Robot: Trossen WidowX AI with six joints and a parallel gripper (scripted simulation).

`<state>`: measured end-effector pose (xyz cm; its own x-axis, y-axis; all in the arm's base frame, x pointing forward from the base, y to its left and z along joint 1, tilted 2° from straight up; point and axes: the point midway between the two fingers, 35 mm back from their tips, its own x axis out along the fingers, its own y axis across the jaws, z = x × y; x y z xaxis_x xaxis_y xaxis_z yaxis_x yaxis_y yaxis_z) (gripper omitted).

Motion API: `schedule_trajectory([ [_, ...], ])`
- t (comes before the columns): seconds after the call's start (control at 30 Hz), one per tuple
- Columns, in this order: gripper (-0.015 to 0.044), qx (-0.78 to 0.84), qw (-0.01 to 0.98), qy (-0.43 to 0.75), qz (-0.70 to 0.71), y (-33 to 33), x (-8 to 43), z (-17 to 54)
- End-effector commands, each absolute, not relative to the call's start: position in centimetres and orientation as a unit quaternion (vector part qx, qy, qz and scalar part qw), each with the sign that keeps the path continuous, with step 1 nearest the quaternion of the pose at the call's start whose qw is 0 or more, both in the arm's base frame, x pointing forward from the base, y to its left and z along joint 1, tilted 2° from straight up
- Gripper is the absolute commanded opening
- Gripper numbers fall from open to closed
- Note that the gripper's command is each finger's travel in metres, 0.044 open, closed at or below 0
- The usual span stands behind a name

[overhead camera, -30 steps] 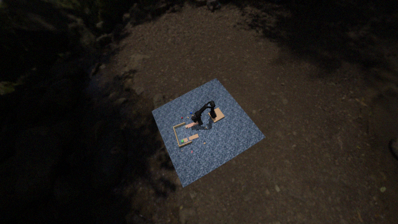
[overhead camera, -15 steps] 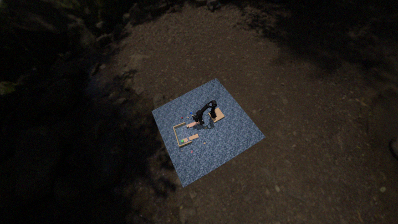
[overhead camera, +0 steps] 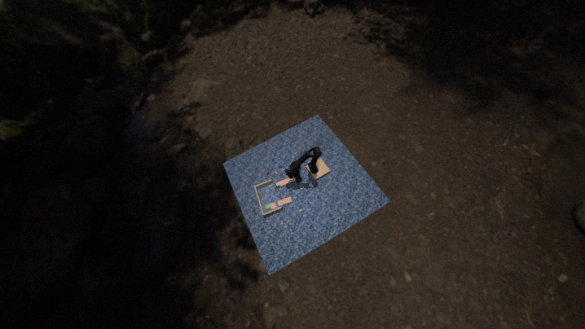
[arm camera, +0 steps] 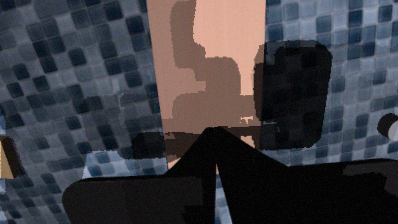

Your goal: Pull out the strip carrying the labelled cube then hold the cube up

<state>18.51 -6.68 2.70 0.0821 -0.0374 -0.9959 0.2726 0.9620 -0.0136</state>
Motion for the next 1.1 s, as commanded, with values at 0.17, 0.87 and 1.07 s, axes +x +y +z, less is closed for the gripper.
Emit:
schedule_trajectory([
  [0.17, 0.0, 0.09, 0.719, 0.682, -0.101, -6.2, 17.3, 2.0],
  [0.87, 0.0, 0.09, 0.719, 0.682, -0.101, -6.2, 17.3, 2.0],
  [1.07, 0.0, 0.09, 0.72, 0.681, -0.102, -6.5, 18.0, 6.6],
])
